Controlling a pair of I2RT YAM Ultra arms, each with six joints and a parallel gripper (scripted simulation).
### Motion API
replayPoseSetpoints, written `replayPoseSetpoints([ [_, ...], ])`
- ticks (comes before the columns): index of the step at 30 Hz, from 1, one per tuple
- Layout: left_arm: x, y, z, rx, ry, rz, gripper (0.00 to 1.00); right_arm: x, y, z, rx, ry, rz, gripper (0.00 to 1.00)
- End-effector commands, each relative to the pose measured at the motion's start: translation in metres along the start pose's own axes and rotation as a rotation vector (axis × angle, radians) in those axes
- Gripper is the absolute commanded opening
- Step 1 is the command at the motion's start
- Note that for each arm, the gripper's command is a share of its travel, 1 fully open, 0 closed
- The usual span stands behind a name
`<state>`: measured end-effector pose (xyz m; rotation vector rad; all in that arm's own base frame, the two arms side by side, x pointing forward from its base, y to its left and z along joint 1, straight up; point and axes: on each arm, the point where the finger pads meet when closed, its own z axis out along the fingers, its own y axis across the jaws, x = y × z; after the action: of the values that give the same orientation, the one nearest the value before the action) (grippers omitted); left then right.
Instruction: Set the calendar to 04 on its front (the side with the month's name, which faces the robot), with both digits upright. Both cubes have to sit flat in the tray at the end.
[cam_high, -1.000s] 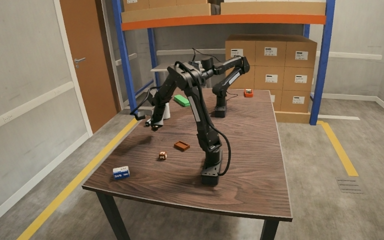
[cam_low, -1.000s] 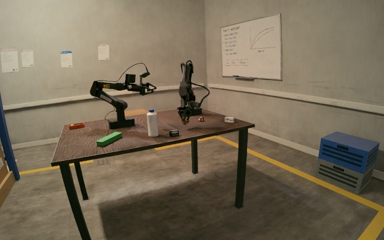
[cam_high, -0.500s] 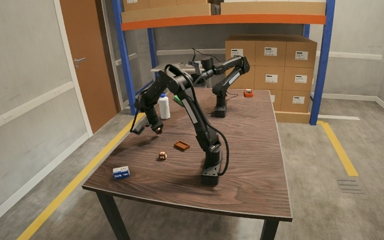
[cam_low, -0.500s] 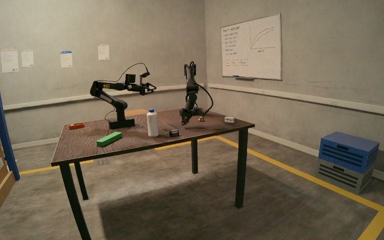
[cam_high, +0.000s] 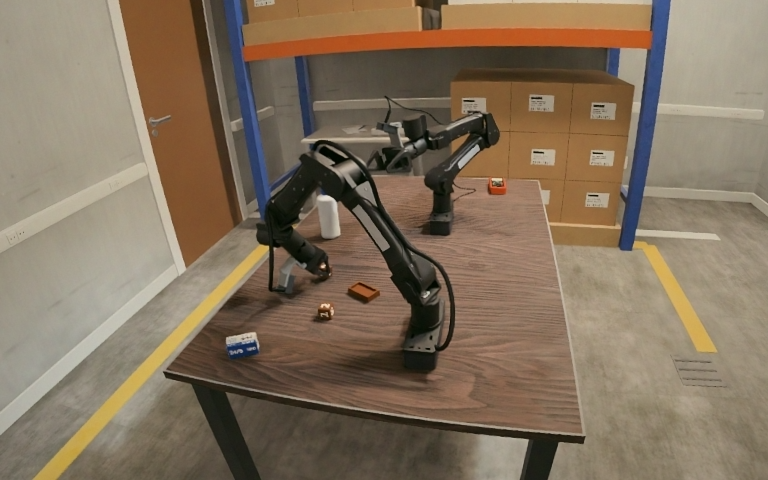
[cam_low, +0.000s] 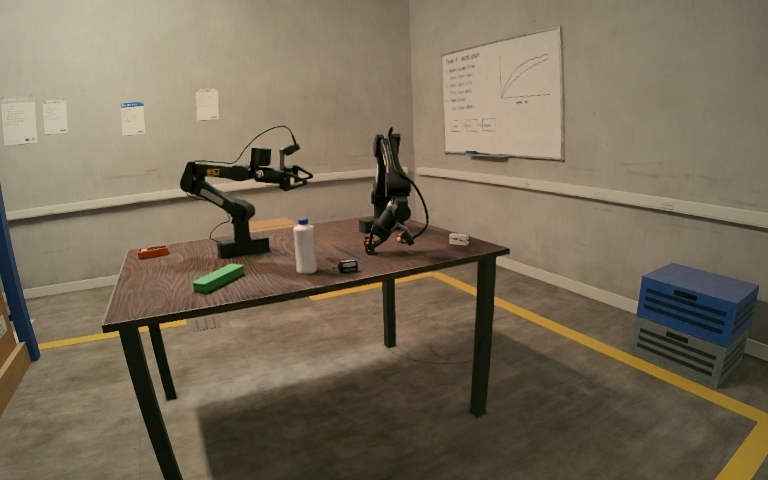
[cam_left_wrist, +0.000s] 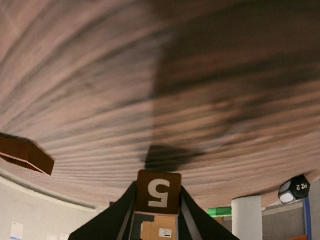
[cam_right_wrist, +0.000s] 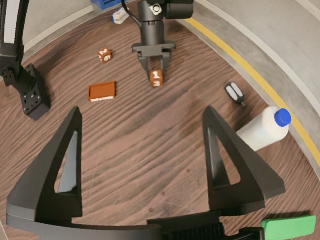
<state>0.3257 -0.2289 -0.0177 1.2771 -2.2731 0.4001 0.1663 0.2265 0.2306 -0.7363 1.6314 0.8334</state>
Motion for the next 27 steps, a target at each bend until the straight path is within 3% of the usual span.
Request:
replayPoseSetpoints([
  [1,0.011,-0.006,-0.008,0.003,0.029,0.013,0.26,-0.010,0.002,-0.003,-0.005,-0.031,-0.009,1.00],
  [7,0.022,-0.006,-0.014,0.004,0.028,0.006,0.26,-0.010,0.002,-0.003,-0.005,-0.031,-0.009,1.00],
  [27,0.007,-0.005,0.000,0.003,0.029,0.009,0.26,-0.010,0.002,-0.003,-0.005,-0.031,-0.009,1.00],
])
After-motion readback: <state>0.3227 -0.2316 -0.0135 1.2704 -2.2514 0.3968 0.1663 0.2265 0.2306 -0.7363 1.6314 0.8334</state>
